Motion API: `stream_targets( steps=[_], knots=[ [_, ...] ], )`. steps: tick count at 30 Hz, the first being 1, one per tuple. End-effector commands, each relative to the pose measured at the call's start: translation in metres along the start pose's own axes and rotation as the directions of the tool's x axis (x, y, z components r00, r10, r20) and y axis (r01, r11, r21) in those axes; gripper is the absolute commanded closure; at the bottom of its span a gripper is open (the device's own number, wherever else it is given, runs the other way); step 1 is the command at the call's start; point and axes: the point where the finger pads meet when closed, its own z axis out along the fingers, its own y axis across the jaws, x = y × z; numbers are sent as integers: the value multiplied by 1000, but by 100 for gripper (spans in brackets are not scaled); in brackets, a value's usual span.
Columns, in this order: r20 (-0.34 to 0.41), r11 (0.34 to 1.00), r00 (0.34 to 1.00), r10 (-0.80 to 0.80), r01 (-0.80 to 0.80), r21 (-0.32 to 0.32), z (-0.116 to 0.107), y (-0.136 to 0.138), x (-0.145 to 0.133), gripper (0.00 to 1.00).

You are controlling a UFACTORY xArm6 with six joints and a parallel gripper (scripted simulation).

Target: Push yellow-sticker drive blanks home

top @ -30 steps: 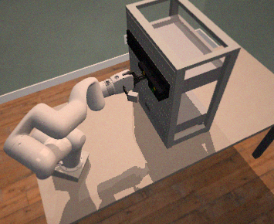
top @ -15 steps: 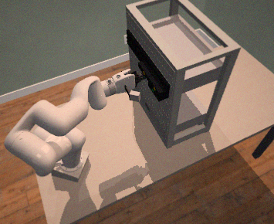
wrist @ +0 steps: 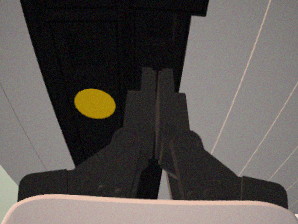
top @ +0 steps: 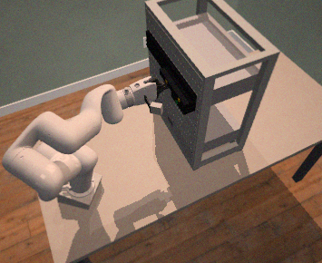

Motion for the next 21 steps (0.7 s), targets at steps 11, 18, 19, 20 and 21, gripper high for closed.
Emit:
stream_targets(
  steps=[11,18,19,20,21],
  knots=[
    [0,1000,1000,2,-2,2,3,-2,0,100],
    [0,1000,1000,2,-2,2,3,-2,0,100],
    [0,1000,1000,2,-2,2,3,-2,0,100],
    [0,1000,1000,2,-2,2,4,-2,0,100],
    [0,1000,1000,2,-2,2,4,-2,0,100]
  ],
)
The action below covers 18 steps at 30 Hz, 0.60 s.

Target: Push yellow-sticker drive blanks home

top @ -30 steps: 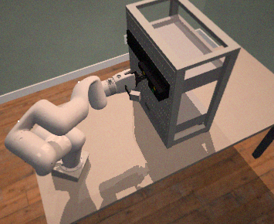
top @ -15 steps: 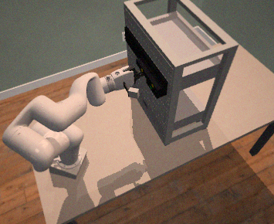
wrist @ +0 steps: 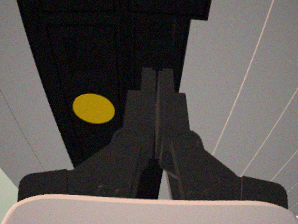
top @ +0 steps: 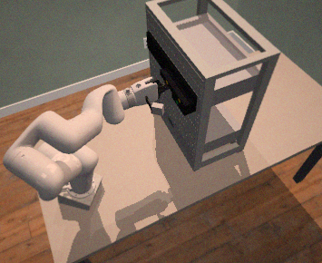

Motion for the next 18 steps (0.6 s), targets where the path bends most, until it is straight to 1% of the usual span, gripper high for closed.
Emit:
stream_targets(
  steps=[1,18],
  knots=[
    [0,1000,1000,2,-2,2,1,-2,0,100],
    [0,1000,1000,2,-2,2,4,-2,0,100]
  ],
)
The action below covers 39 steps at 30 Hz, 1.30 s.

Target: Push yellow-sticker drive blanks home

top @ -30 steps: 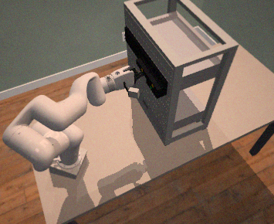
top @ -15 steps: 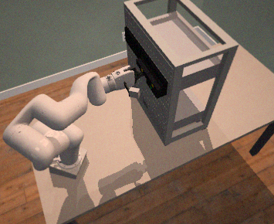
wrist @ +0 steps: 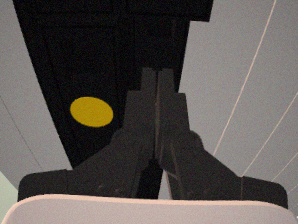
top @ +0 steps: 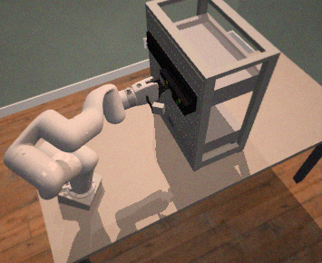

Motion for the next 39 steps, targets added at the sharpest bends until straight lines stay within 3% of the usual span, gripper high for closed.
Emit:
stream_targets(
  steps=[1,39],
  knots=[
    [-4,1000,1000,2,-2,3,2,-2,2,100],
    [-4,1000,1000,2,-2,3,4,-3,2,100]
  ],
)
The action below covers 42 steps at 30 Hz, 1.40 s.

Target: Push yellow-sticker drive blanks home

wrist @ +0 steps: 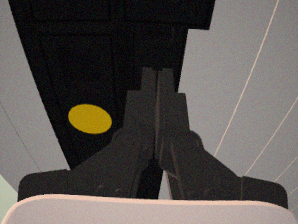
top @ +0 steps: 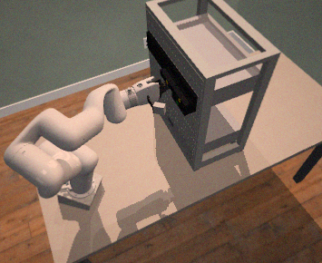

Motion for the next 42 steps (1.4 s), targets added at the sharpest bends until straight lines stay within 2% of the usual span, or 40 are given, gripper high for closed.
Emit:
stream_targets(
  steps=[1,5,13,15,21,32,36,42],
  knots=[
    [-4,1000,1000,2,-2,4,-2,-3,1,100],
    [-4,1000,1000,2,-2,4,-17,-3,1,100],
    [-4,1000,1000,2,-2,4,-65,-3,1,100],
    [-4,1000,1000,2,-2,4,-65,-3,1,100],
    [-4,1000,1000,2,-2,4,-89,-3,1,100],
    [-4,1000,1000,2,-2,4,-94,-8,0,100],
    [-4,1000,1000,2,-2,4,-96,-28,0,100],
    [-4,1000,1000,2,-2,4,-93,-30,0,100]
  ],
)
